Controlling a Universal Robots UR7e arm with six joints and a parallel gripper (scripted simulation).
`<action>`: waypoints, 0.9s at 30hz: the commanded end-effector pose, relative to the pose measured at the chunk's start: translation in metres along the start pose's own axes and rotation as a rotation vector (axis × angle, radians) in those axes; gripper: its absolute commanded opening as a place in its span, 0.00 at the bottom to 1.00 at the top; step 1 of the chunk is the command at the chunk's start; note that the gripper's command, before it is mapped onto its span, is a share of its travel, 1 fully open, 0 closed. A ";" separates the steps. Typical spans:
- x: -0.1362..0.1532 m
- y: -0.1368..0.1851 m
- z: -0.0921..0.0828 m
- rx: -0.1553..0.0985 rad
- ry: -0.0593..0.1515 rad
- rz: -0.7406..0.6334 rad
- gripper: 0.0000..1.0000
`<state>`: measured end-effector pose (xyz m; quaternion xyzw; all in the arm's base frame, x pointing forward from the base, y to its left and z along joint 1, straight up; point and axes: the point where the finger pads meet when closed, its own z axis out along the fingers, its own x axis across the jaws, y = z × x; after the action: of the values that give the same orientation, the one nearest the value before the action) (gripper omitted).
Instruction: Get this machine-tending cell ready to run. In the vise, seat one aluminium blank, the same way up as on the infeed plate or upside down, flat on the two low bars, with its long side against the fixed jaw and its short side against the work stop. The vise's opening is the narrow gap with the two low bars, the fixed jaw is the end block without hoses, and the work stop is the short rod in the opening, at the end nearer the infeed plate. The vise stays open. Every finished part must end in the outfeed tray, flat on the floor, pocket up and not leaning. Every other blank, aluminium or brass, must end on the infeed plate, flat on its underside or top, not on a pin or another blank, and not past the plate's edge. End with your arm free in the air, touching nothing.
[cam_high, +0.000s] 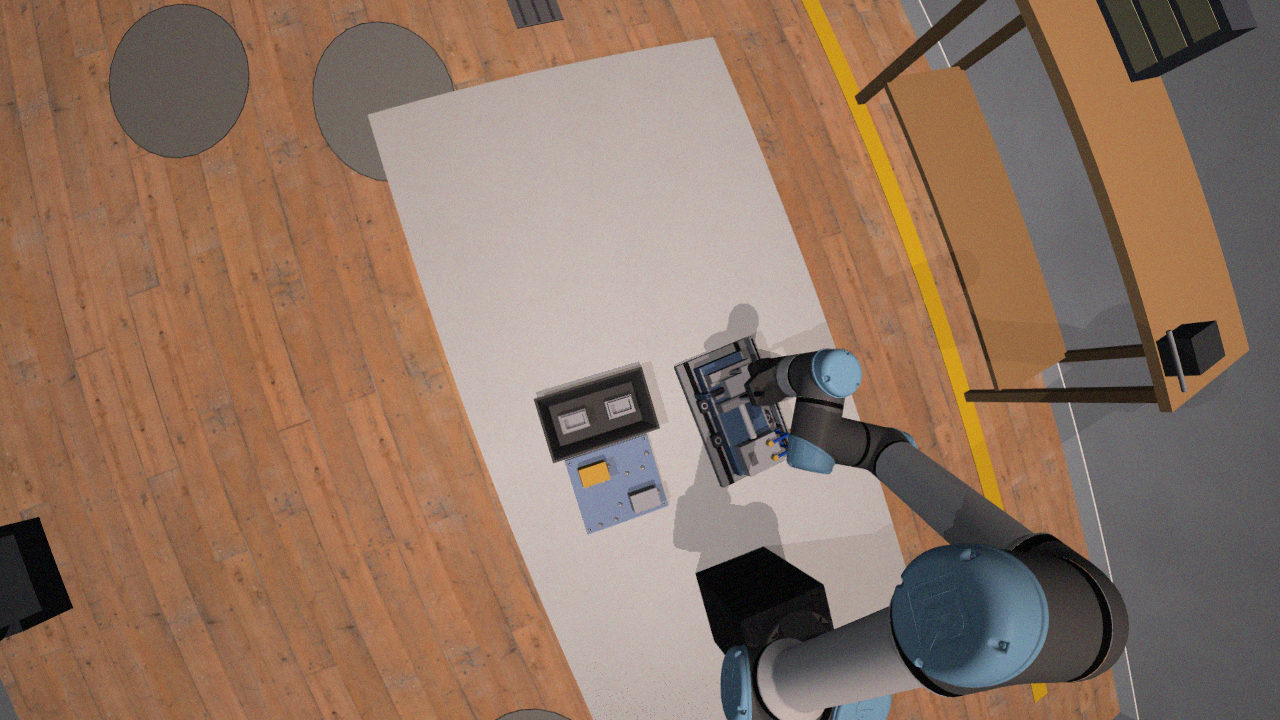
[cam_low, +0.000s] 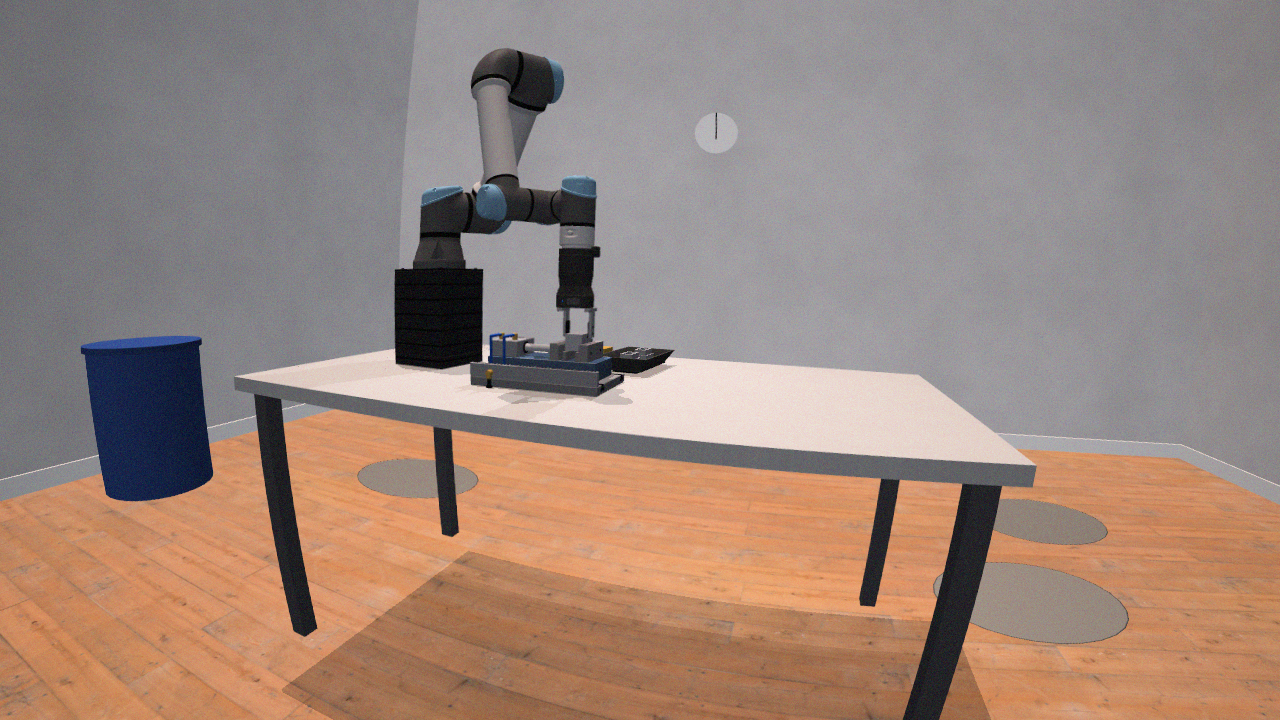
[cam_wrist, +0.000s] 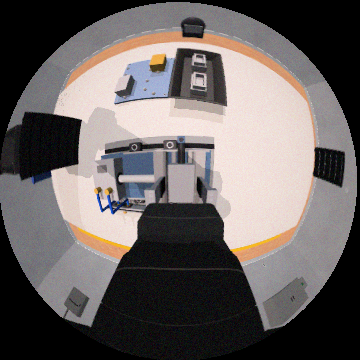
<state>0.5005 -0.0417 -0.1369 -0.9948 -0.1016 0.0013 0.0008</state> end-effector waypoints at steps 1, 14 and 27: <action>0.002 0.000 -0.007 -0.002 0.005 -0.001 1.00; 0.002 0.000 -0.042 -0.002 0.005 -0.001 1.00; 0.003 0.001 -0.071 -0.004 0.008 -0.001 1.00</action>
<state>0.5019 -0.0422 -0.0812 -0.9948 -0.1016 -0.0012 -0.0005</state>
